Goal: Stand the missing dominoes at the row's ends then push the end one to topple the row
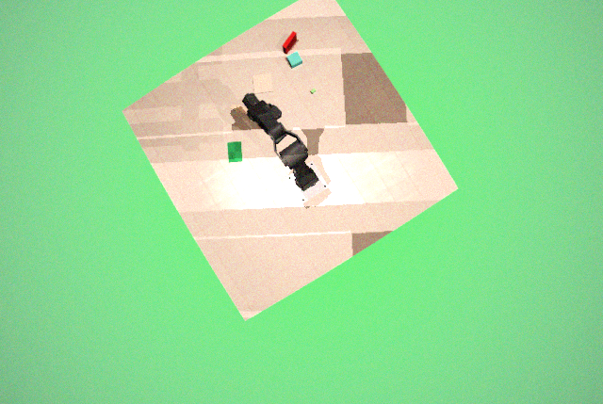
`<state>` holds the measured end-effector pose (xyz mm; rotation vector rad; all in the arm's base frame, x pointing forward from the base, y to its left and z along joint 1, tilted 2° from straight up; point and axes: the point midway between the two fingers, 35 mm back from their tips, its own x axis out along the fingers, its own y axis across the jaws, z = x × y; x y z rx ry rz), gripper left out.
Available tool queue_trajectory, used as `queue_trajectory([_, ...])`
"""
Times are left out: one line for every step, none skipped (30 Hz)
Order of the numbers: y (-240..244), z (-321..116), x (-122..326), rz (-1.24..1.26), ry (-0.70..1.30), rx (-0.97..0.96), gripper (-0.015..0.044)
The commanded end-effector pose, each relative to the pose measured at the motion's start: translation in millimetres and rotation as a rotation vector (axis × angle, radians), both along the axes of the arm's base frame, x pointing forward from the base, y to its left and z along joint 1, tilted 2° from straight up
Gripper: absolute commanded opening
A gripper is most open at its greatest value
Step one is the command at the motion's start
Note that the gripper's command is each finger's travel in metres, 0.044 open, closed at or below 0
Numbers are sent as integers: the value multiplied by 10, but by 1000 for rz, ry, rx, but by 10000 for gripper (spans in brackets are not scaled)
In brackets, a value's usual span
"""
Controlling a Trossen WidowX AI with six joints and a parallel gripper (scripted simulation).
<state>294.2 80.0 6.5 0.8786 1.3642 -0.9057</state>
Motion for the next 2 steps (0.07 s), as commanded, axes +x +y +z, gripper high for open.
queue_trajectory([-5, 3, 0, -6, 0, -3, 0])
queue_trajectory([-5, 3, 0, -6, 0, -3, 0])
